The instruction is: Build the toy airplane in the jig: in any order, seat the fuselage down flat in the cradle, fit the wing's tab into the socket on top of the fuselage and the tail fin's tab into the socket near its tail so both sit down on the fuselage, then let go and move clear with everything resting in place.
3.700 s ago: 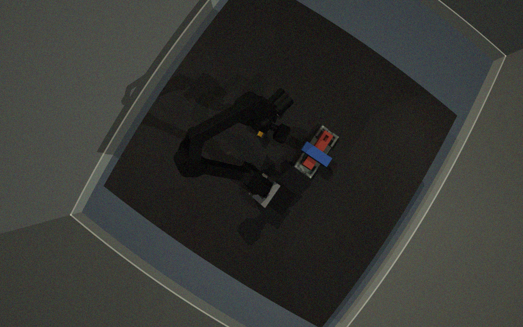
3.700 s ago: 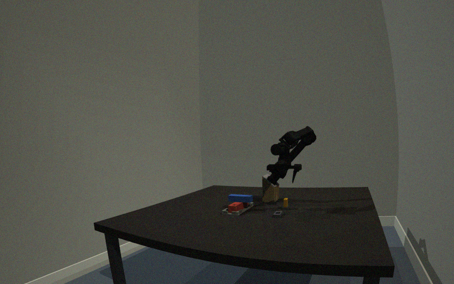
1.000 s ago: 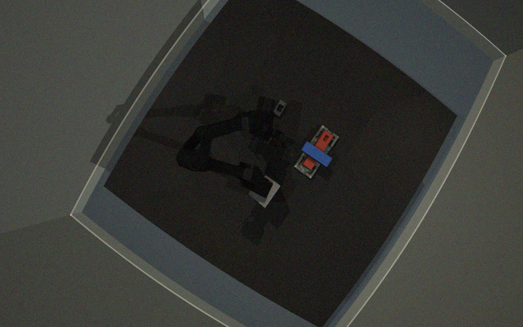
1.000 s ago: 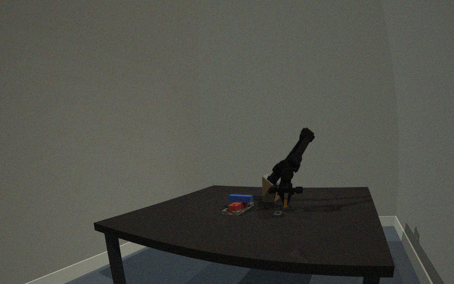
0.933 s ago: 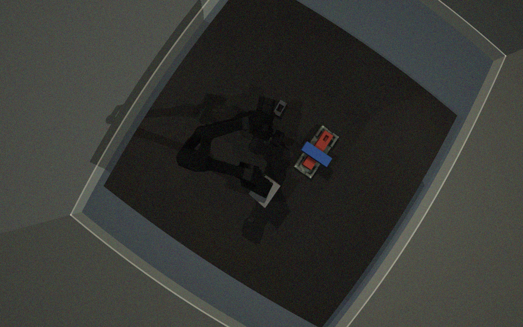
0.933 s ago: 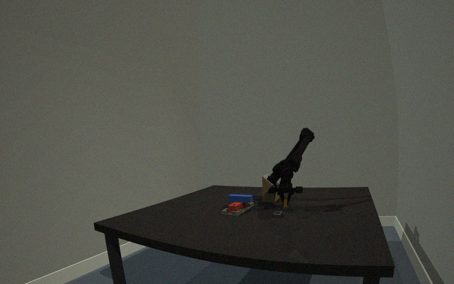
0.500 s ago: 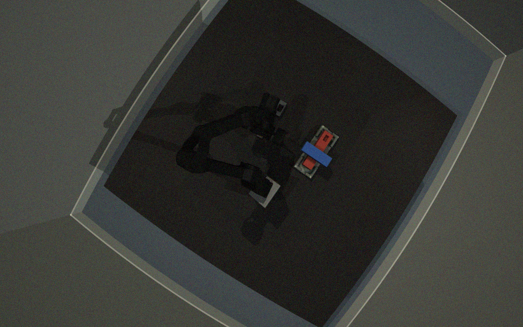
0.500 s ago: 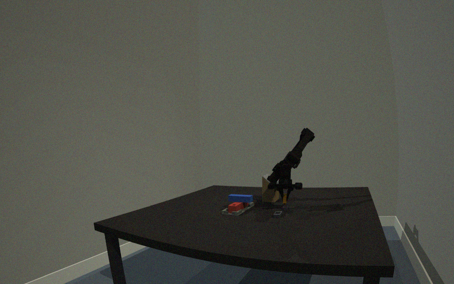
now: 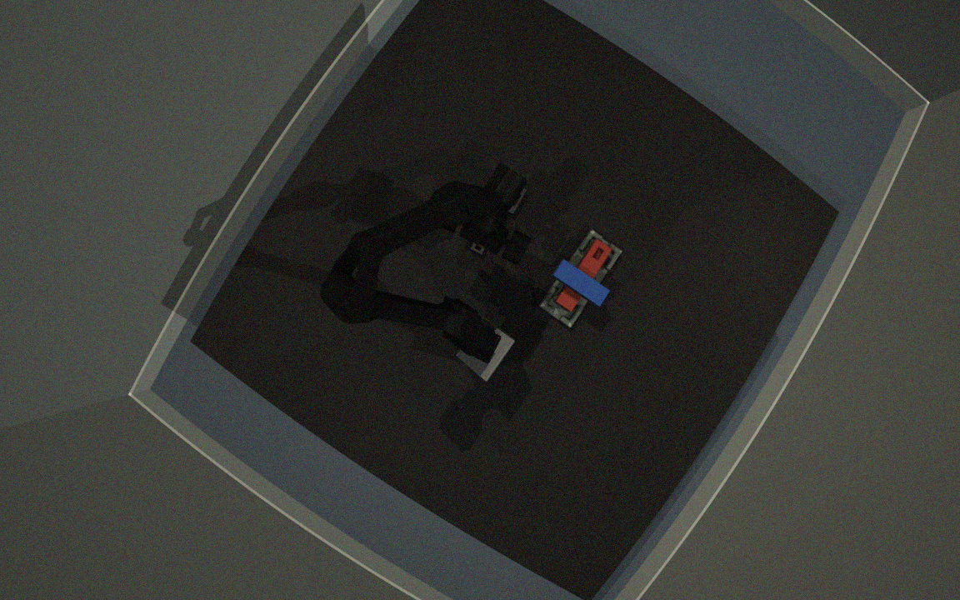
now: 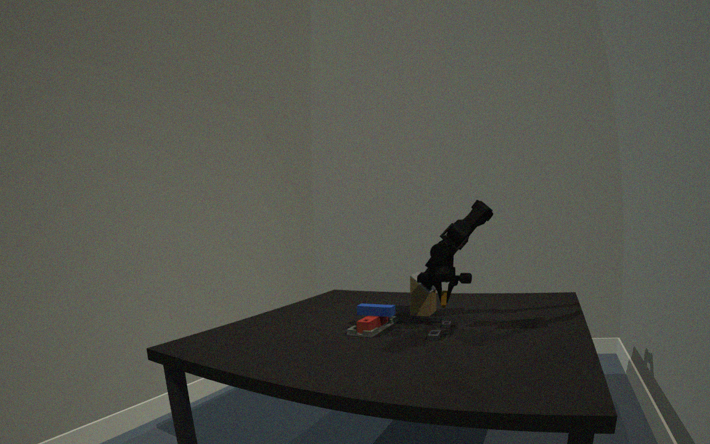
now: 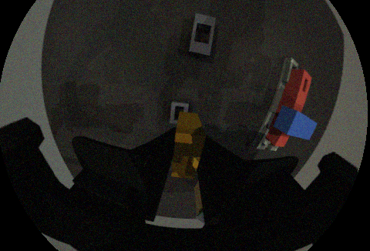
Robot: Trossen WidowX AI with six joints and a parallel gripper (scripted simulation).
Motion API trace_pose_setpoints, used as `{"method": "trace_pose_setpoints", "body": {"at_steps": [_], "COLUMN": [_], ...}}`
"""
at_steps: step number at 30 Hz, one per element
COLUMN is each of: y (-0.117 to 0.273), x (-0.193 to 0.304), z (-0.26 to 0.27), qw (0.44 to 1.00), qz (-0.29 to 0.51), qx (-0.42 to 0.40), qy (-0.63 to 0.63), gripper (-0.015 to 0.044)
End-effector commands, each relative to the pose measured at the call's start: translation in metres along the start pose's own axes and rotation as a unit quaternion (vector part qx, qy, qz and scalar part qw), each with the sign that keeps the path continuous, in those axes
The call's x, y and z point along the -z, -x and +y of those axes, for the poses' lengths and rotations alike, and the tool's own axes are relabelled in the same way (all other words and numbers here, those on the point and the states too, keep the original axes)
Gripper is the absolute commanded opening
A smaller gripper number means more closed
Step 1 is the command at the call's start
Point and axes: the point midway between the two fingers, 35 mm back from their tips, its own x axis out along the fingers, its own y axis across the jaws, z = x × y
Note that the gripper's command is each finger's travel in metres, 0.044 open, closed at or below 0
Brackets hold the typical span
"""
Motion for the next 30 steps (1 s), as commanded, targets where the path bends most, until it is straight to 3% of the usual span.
{"method": "trace_pose_setpoints", "body": {"at_steps": [1,15,30], "y": [0.015,0.059,0.063], "x": [0.000,0.009,-0.011], "z": [0.002,0.005,-0.012], "qw": [1.000,1.000,1.000], "qz": [-0.004,-0.008,-0.009], "qx": [-0.004,-0.013,-0.011], "qy": [0.003,-0.002,-0.008], "gripper": [0.0000,0.0000,0.0000]}}
